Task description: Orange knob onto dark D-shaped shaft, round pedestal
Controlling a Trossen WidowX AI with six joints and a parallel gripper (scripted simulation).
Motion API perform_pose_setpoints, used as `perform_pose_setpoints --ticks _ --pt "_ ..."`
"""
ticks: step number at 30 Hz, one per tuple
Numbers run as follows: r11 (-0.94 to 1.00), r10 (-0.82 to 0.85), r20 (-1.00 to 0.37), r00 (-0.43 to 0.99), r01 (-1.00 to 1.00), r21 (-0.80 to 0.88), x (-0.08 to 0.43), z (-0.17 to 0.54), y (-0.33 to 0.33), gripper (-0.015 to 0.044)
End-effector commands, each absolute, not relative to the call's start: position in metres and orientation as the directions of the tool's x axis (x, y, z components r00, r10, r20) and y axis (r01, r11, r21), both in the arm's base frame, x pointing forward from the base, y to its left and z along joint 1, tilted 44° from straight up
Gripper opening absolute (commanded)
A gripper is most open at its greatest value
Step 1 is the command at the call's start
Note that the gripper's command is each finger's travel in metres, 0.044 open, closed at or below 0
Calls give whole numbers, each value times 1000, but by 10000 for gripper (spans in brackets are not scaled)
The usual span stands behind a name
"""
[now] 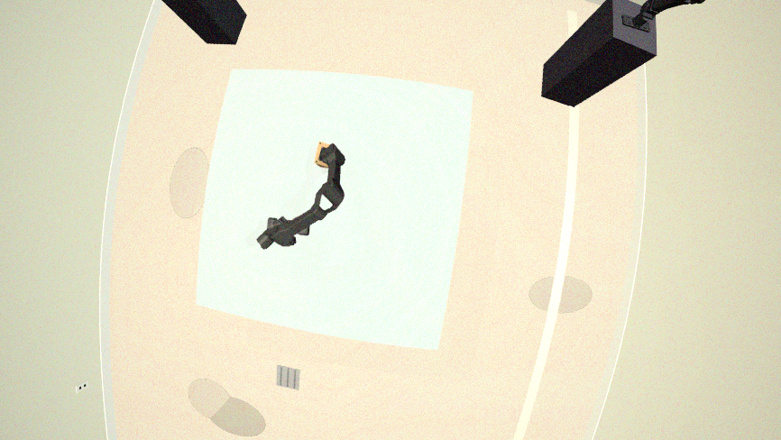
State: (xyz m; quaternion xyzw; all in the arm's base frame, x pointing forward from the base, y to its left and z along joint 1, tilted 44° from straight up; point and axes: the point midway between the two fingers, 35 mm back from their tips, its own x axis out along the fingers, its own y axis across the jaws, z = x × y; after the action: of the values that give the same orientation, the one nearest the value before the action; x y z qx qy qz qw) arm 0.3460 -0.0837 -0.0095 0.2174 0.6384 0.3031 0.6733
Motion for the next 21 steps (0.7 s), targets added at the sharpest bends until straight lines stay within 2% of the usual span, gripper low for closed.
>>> perform_pose_setpoints --ticks 1,21 --pt "718 691 -723 -1 -121 686 344 -15 -79 0" --pt "717 691 -723 -1 -130 685 344 -15 -78 0"
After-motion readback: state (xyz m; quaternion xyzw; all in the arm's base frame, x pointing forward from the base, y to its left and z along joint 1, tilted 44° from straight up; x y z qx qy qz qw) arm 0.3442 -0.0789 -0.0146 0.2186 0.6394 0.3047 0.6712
